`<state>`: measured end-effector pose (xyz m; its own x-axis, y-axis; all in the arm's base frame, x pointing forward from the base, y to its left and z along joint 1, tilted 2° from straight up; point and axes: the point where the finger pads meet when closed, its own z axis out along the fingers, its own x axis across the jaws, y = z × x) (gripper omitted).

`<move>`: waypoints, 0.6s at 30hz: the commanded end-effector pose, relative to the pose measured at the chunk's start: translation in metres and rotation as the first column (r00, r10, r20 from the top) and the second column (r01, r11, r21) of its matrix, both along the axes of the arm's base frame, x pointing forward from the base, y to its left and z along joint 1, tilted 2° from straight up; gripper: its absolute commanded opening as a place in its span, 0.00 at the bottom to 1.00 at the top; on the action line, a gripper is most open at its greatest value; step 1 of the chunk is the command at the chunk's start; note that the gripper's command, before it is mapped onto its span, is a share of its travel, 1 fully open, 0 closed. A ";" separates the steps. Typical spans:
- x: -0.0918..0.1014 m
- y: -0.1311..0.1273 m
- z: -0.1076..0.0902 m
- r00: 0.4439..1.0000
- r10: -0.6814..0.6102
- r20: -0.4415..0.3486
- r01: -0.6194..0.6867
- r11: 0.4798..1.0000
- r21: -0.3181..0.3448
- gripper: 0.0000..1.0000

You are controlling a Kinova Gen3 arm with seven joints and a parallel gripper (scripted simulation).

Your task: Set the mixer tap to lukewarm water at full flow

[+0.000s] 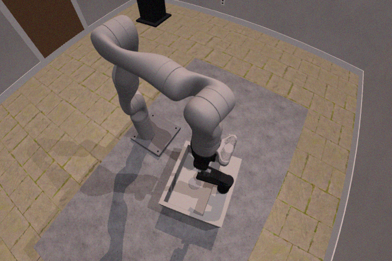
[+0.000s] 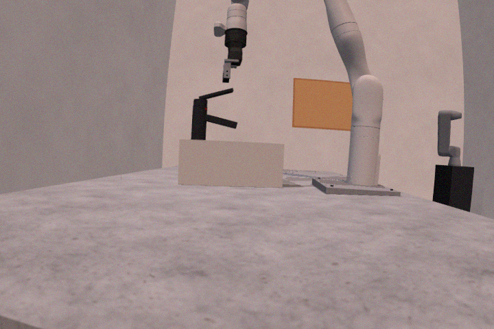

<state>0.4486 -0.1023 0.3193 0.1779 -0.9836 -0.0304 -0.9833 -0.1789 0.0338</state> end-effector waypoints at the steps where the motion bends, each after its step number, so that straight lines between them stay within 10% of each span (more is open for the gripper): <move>1: 0.003 -0.001 0.007 1.000 0.000 0.010 0.000 1.000 -0.002 1.00; 18: 0.003 -0.001 0.024 1.000 0.000 0.010 0.000 1.000 -0.002 1.00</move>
